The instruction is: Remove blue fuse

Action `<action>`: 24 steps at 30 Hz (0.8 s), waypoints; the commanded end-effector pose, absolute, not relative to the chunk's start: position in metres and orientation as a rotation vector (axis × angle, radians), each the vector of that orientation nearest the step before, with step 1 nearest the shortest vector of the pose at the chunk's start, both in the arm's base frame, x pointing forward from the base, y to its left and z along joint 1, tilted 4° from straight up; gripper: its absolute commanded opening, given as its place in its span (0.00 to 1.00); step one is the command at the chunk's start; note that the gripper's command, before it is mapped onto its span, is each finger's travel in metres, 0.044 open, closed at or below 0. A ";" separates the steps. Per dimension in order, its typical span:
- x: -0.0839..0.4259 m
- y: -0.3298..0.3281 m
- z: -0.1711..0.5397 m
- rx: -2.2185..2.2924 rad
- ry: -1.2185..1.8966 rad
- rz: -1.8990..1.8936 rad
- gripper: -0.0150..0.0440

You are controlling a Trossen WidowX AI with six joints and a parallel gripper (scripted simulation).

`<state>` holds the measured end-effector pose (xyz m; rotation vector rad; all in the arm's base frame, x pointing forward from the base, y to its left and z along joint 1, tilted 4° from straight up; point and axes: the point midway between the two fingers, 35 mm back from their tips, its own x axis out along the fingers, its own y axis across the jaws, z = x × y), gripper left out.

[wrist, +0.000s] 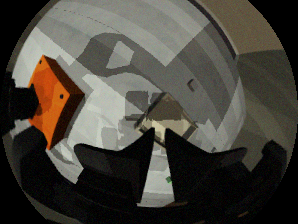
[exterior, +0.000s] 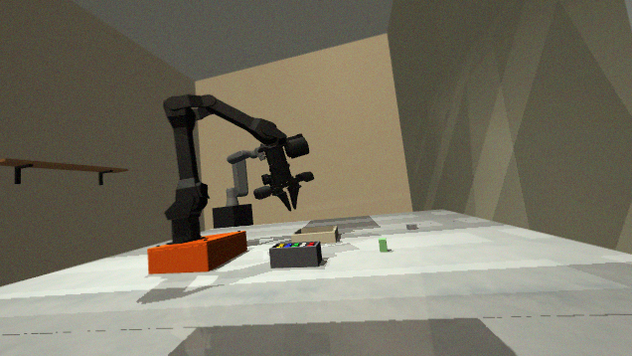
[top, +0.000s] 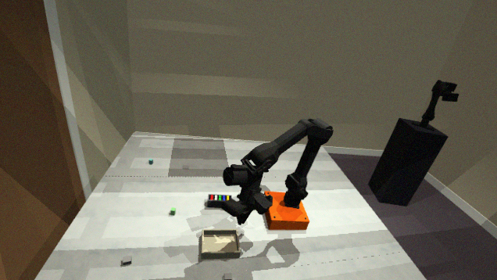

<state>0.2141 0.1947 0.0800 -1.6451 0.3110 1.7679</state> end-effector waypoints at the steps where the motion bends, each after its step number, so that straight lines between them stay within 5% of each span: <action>1: 0.256 0.136 0.064 -1.537 0.642 1.627 0.36; 10: 0.300 0.021 0.045 -1.295 1.096 1.376 0.36; 24: 0.301 0.018 0.043 -1.289 1.105 1.370 0.36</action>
